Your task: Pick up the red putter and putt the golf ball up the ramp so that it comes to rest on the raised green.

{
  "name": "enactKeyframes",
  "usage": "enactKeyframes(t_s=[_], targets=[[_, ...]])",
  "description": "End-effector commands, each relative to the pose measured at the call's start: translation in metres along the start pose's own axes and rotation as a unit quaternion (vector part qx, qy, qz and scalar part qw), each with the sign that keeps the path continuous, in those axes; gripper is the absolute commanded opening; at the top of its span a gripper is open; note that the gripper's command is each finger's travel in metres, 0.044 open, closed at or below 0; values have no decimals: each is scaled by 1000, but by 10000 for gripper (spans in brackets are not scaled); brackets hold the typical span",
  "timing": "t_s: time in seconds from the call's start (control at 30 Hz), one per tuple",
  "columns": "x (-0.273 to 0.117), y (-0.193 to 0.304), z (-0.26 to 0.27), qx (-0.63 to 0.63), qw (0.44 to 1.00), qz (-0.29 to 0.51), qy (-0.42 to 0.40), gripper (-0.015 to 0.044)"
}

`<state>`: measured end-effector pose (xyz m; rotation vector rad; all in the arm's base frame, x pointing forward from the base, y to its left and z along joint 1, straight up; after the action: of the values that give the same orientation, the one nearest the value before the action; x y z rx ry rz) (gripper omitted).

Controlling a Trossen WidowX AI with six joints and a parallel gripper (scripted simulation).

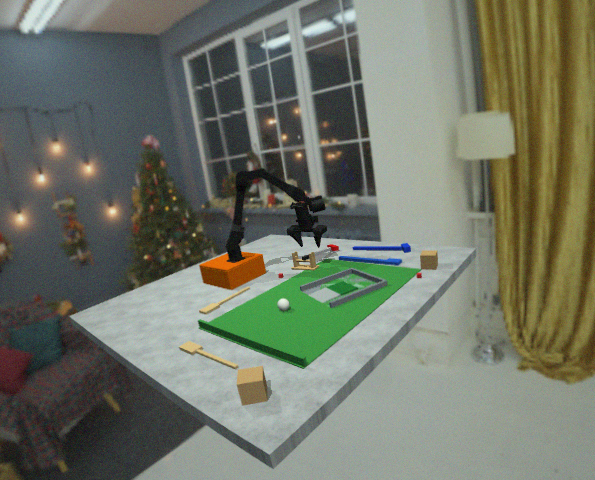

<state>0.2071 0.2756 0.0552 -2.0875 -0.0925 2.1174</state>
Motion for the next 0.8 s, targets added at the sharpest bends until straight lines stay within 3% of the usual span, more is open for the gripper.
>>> enactKeyframes(t_s=[0.0,0.77], targets=[[2,2,0,-14,1000,9,0,440],[51,6,-2,-14,1000,9,0,440]])
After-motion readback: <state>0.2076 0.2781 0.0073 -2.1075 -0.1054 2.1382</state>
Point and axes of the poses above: the point midway between the two fingers, 35 mm back from their tips, its own x axis out along the fingers, its own z axis across the jaws, y = z × x, the point moved 2 cm from there along -x, back along the fingers, and after that the axes turned 14 degrees about x, right-handed, at the moved point
